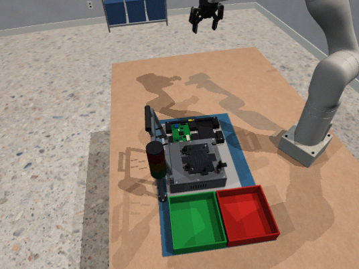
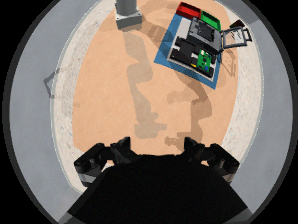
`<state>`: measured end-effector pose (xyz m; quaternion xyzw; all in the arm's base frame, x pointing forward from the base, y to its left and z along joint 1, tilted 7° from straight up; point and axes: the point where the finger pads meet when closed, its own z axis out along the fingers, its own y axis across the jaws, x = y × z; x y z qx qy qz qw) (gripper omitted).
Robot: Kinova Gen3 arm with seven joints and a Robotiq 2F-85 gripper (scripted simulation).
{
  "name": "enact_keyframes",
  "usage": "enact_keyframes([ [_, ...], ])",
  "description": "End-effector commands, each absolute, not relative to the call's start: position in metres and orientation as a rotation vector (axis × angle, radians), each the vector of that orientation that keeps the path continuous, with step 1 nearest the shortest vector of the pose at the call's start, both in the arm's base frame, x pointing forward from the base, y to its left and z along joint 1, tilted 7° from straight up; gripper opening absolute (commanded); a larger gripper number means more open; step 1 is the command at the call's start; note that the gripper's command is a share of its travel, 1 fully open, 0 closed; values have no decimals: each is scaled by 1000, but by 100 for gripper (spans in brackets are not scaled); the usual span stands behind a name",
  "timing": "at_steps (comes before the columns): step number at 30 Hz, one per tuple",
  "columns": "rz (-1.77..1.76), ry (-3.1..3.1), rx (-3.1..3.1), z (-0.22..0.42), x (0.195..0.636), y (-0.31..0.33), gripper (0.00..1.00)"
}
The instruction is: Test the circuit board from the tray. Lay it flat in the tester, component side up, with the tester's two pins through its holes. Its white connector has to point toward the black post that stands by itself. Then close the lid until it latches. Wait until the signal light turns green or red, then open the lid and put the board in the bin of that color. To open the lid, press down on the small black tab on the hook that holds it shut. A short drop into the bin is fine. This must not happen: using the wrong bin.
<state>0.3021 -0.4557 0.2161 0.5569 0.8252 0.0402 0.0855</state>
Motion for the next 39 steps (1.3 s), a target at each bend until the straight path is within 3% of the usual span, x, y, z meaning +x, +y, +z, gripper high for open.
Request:
enact_keyframes([
  [1,118,2458,1659,217,302,-456,100],
  [39,123,2610,1414,221,320,-434,100],
])
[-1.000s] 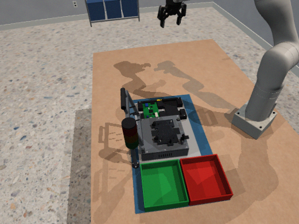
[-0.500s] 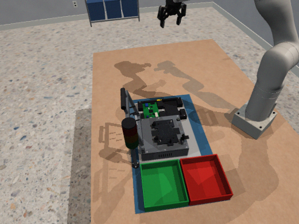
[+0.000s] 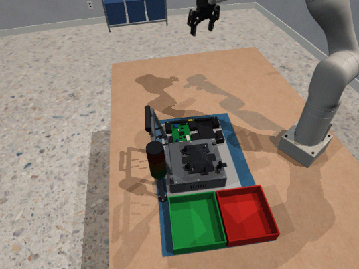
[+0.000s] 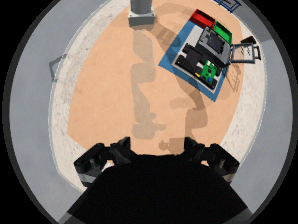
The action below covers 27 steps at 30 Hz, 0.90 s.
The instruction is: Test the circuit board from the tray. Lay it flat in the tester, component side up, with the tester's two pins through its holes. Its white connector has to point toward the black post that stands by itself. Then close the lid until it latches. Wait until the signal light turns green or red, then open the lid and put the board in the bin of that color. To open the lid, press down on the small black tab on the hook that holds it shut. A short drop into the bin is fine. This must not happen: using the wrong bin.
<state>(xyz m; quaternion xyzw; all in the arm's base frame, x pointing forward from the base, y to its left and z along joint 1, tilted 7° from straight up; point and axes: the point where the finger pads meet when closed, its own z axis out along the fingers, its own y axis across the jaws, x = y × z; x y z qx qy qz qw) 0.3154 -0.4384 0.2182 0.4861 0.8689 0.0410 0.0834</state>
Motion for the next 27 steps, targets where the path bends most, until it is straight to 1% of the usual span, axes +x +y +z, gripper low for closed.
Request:
enact_keyframes([
  [1,124,2629,1379,221,322,-431,100],
  [10,126,2816,944,228,348,-394,100],
  [12,126,2816,944,228,348,-394,100],
  [27,104,2968,-189,248,393,-303,100],
])
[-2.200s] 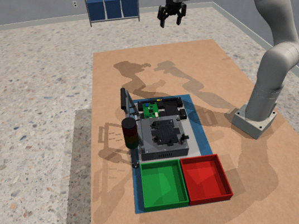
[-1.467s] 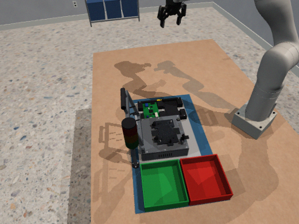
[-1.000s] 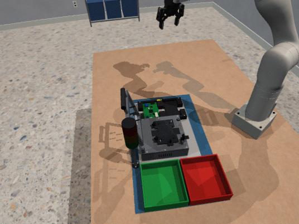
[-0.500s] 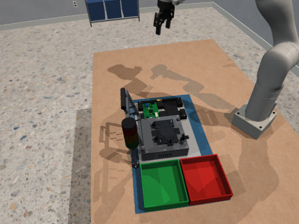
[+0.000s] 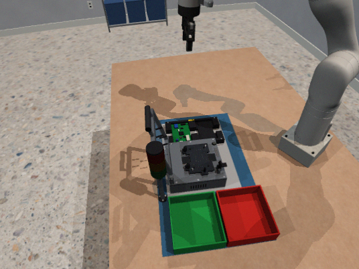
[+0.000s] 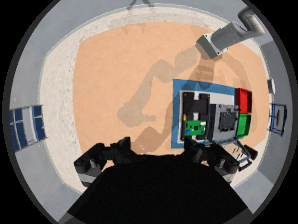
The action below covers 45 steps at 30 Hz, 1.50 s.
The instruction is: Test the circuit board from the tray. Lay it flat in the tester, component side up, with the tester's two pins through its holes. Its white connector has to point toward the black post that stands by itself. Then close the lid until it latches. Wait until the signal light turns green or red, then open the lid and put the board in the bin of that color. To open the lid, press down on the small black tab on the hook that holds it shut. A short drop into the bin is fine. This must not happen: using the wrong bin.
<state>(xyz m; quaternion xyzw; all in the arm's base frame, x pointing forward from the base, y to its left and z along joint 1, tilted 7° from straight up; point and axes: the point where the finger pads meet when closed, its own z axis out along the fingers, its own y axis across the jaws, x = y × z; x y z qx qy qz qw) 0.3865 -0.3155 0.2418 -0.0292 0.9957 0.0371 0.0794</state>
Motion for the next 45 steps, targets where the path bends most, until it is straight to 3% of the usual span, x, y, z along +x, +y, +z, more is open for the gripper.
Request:
enact_keyframes([
  [1,104,2968,-189,248,393,-303,100],
  [17,41,2666,-1353,271,419,-209,100],
  [45,-30,2103,-2171,290,424,-136,100],
])
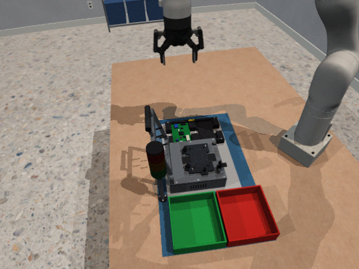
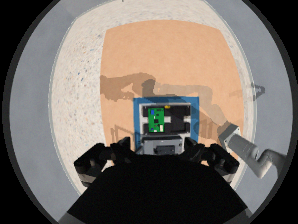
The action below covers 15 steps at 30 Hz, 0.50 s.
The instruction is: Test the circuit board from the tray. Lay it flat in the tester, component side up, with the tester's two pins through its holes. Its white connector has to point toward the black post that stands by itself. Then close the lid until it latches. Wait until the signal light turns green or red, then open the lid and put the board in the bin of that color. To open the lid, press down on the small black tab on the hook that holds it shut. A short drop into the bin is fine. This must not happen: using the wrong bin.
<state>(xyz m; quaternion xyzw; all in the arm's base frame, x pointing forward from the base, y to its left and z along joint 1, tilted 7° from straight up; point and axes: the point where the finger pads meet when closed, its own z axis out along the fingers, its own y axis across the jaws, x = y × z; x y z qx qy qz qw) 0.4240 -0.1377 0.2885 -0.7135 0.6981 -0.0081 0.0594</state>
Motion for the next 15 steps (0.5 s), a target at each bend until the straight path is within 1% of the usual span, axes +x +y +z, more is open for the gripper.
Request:
enact_keyframes([
  [1,-31,2096,-2178,290,424,-135,100],
  [15,-32,2080,-2195,291,424,-134,100],
])
